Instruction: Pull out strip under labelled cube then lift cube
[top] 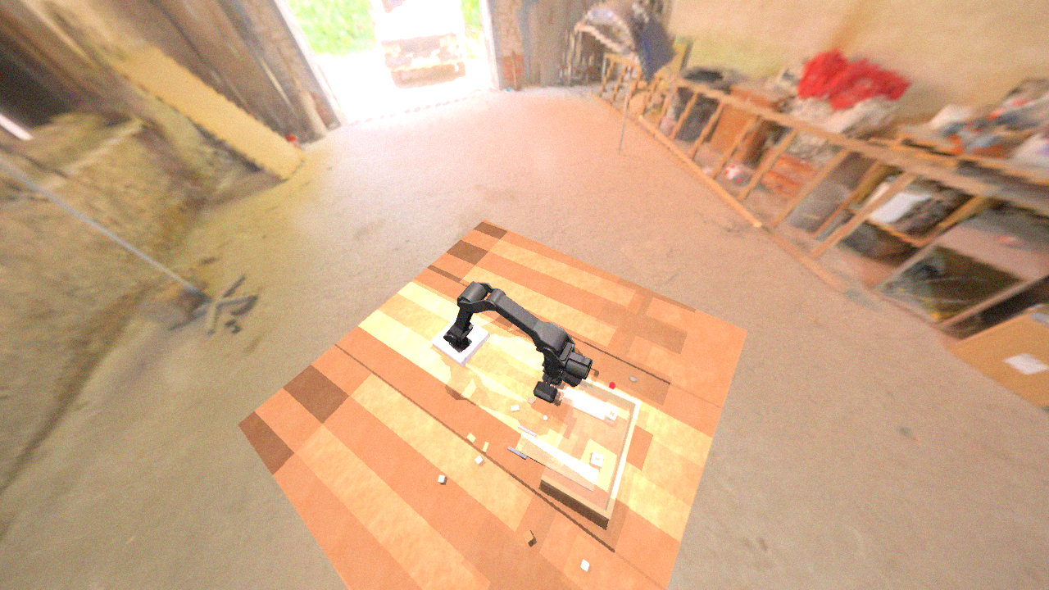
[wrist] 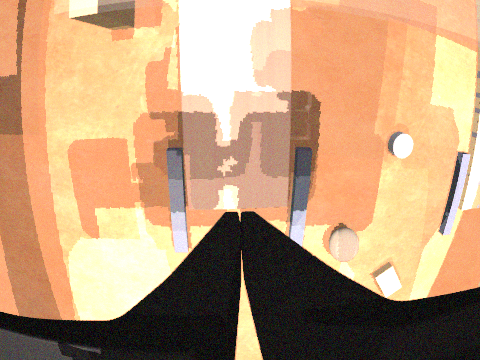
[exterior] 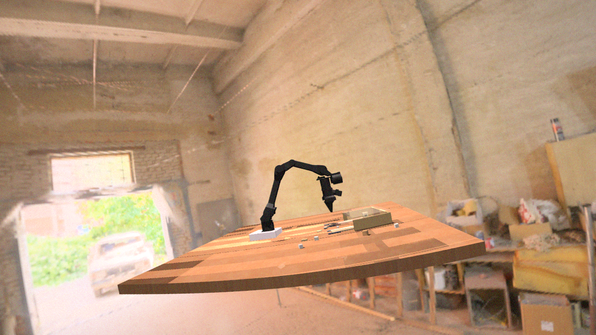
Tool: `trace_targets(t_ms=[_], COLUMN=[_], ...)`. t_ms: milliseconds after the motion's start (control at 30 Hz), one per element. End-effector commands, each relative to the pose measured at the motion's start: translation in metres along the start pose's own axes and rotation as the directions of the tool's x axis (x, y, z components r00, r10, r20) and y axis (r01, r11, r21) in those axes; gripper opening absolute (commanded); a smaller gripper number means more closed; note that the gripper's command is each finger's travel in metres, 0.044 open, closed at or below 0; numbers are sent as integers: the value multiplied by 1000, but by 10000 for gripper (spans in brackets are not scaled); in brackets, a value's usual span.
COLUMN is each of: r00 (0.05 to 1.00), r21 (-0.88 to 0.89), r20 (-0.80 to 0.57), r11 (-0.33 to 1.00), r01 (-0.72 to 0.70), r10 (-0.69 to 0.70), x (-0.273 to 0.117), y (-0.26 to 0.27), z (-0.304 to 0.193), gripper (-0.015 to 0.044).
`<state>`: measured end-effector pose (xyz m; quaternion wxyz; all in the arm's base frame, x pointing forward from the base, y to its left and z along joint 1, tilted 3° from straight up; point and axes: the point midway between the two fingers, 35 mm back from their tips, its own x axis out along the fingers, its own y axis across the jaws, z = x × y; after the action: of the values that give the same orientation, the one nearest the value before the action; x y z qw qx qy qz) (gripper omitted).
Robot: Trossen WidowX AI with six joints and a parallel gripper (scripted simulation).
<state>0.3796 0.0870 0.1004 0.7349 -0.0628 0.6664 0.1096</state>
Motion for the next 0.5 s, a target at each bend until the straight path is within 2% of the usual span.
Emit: trace_targets(t_ms=[0, 467], r00=[999, 999], r21=[-12, -12], r20=[-35, -35], r11=[1000, 1000], r01=[5, 5], r10=[-5, -5], x=[2, 22], y=[2, 1], z=[2, 2], gripper=[0, 0])
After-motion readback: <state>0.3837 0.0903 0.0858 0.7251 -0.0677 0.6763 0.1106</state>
